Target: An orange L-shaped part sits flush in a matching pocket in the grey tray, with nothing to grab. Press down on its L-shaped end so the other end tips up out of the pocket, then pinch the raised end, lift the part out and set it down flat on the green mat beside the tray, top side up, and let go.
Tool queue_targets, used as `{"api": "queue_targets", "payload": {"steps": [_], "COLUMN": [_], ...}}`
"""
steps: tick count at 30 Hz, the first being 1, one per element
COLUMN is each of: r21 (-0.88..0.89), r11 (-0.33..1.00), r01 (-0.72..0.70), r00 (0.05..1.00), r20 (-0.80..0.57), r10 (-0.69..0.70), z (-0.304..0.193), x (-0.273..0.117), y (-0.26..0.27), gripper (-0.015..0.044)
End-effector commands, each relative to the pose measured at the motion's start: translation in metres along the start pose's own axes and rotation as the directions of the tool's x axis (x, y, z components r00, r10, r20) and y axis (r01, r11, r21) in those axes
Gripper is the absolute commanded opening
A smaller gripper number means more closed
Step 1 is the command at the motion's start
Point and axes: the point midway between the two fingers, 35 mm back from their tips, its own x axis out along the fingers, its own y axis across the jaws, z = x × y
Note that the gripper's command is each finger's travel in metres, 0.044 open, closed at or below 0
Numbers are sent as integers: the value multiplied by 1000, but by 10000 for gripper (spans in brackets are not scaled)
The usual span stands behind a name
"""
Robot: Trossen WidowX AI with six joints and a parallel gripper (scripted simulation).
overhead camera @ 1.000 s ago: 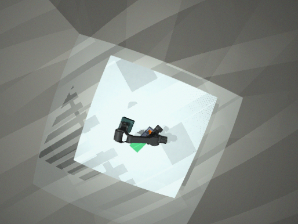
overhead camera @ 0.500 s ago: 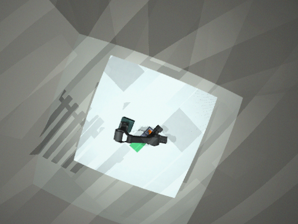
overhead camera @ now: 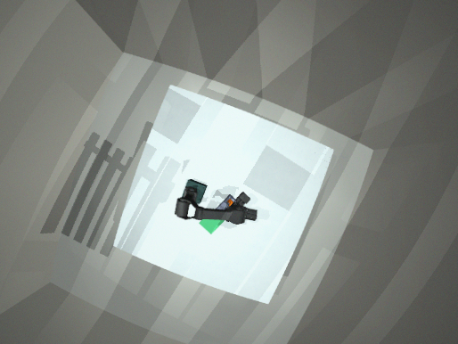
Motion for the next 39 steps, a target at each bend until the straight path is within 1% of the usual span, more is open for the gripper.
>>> {"api": "queue_targets", "payload": {"steps": [1,24,27,32,39], "r21": [0,0,-1,-4,-4], "r11": [1000,1000,1000,1000,1000], "r01": [0,0,0,1,1], "r00": [1000,1000,1000,1000,1000], "r20": [0,0,1,4,4], "r10": [0,0,0,-1,-1], "z": [0,0,2,1,1], "x": [0,0,16,68,71], "y": [0,0,1,-1,-1], "gripper": [180,180,180,180,180]}}
